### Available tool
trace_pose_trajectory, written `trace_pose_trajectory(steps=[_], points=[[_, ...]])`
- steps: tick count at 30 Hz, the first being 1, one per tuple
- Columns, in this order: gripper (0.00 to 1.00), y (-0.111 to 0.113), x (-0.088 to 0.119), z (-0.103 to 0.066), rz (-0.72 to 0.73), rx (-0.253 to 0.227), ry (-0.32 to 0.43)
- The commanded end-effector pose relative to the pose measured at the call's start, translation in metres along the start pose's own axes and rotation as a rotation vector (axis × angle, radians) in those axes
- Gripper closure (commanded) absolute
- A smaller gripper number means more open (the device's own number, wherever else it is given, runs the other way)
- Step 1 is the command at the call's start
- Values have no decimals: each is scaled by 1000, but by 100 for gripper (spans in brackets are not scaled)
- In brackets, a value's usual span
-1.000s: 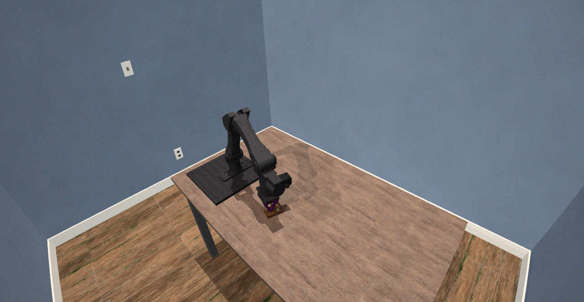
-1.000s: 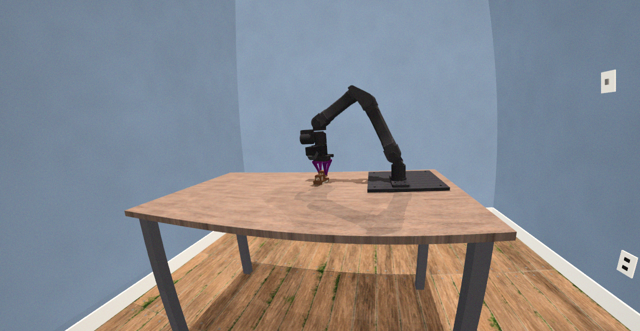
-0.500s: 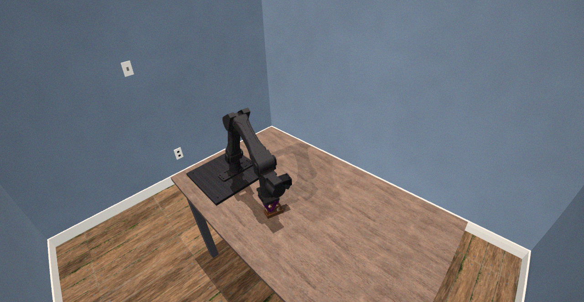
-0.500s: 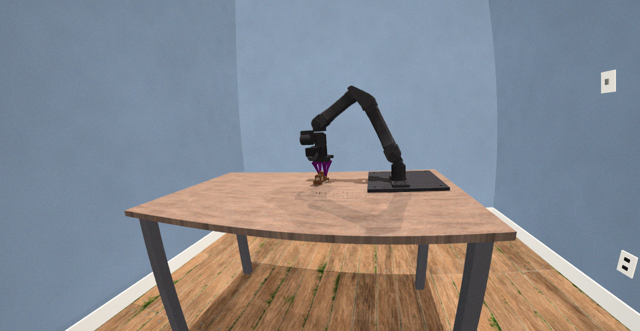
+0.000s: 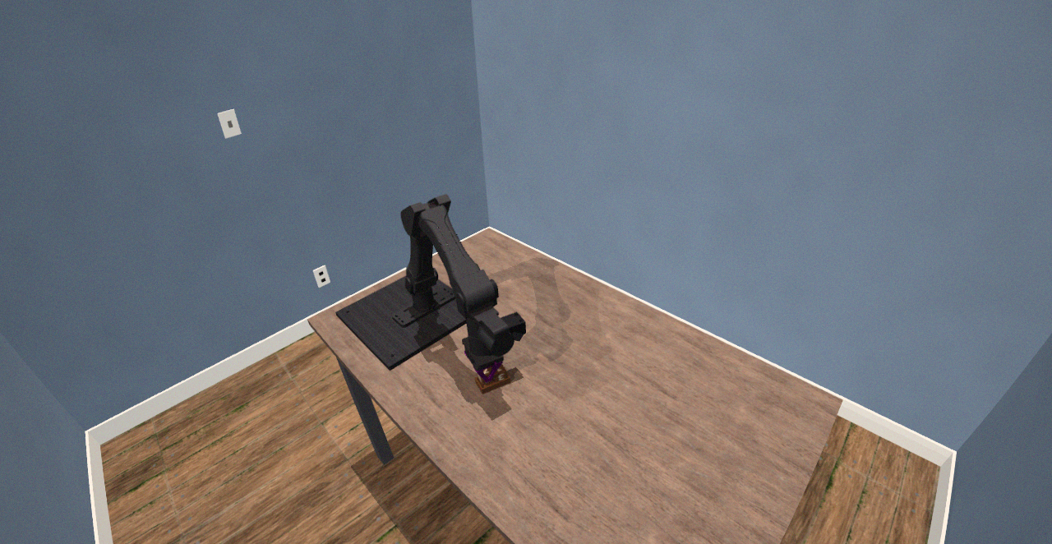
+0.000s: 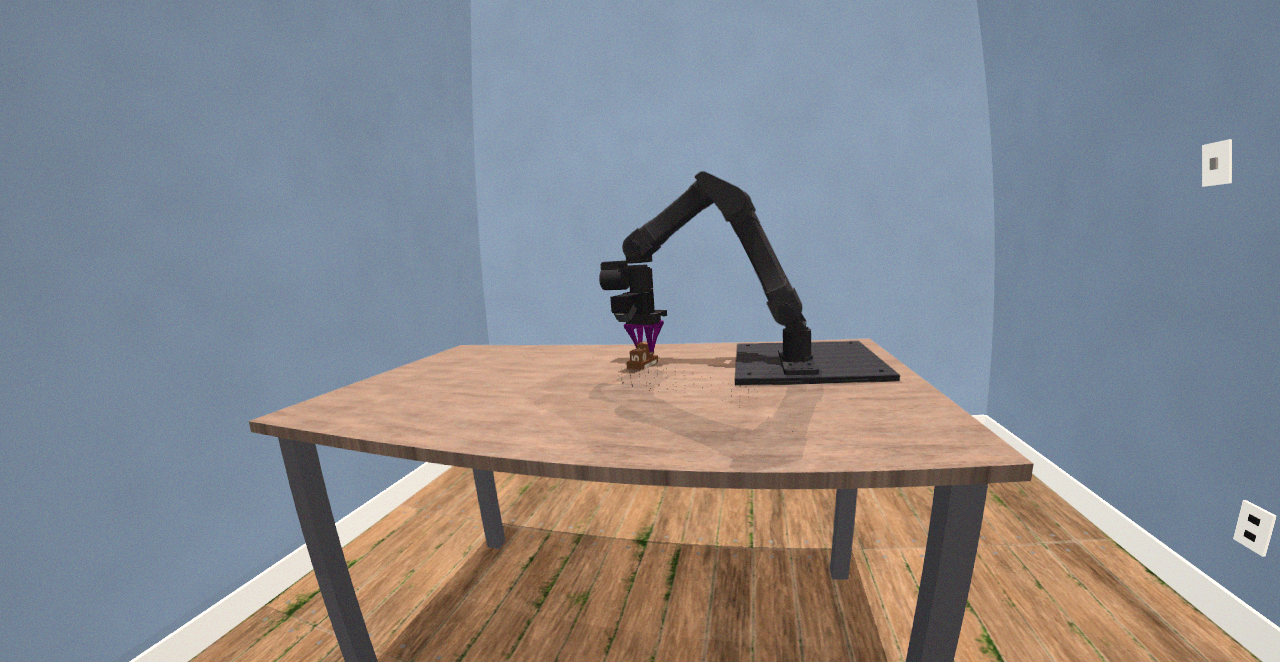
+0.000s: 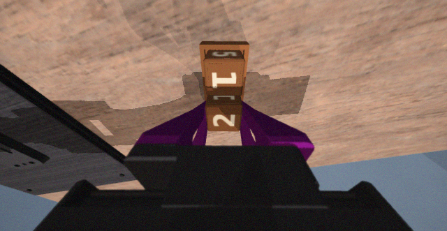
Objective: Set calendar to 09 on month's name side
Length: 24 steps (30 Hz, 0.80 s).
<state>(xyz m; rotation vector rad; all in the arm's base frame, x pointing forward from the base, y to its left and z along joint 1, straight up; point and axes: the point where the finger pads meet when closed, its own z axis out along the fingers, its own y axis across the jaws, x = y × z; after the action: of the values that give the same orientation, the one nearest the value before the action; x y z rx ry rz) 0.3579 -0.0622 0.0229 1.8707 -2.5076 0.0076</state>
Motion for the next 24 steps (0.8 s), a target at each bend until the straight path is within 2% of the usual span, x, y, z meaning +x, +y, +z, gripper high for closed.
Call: trace_pose_trajectory(steps=[1, 24], points=[[73, -2, -2, -3, 0, 11, -11], [73, -2, -2, -1, 0, 11, -11]])
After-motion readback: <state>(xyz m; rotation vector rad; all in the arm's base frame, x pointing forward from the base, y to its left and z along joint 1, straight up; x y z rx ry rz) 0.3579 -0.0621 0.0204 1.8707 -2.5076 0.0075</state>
